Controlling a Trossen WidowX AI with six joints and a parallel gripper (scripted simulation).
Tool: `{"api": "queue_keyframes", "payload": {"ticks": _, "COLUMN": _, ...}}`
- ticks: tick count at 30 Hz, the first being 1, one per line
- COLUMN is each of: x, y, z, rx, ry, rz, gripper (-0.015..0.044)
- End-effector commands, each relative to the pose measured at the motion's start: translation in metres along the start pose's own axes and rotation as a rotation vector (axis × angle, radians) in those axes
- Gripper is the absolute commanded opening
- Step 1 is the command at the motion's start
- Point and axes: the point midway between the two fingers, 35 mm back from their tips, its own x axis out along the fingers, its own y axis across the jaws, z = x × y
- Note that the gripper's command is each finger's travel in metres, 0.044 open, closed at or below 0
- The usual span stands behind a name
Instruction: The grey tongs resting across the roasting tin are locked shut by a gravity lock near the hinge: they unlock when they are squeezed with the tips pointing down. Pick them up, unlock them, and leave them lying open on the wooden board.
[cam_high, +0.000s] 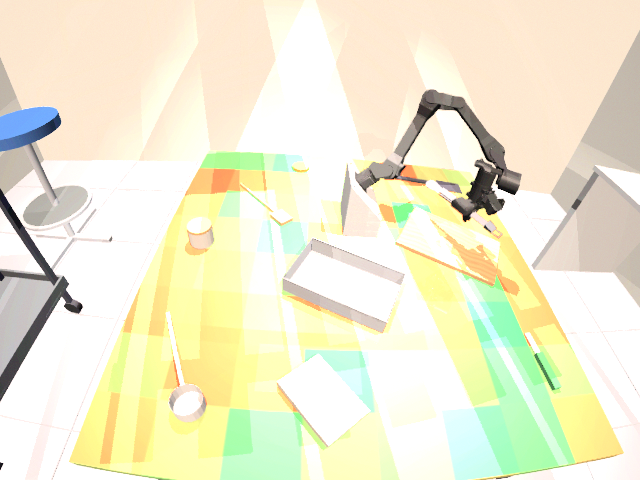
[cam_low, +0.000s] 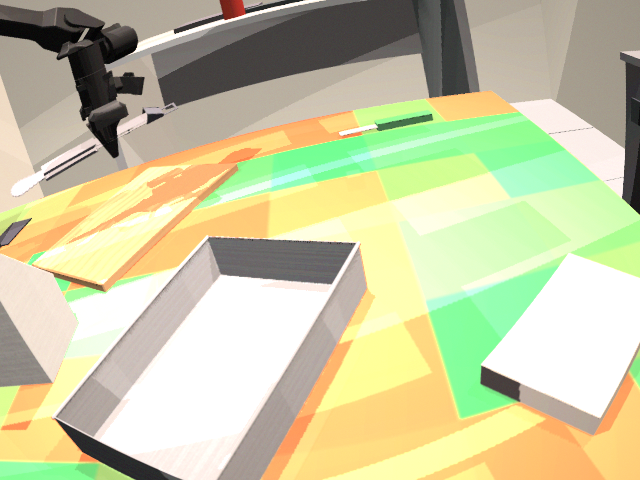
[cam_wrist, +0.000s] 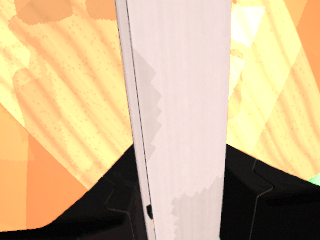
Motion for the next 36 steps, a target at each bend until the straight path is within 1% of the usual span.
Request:
{"api": "queue_keyframes", "payload": {"ticks": 1, "x": 0.007, "y": -0.001, "z": 0.000, "rx": 0.005, "ry": 0.005, "rz": -0.005, "gripper": -0.0150}}
{"api": "queue_keyframes", "payload": {"ticks": 36, "x": 0.064, "y": -0.002, "z": -0.001, "rx": 0.007, "ry": 0.004, "rz": -0.002, "gripper": -0.0150}}
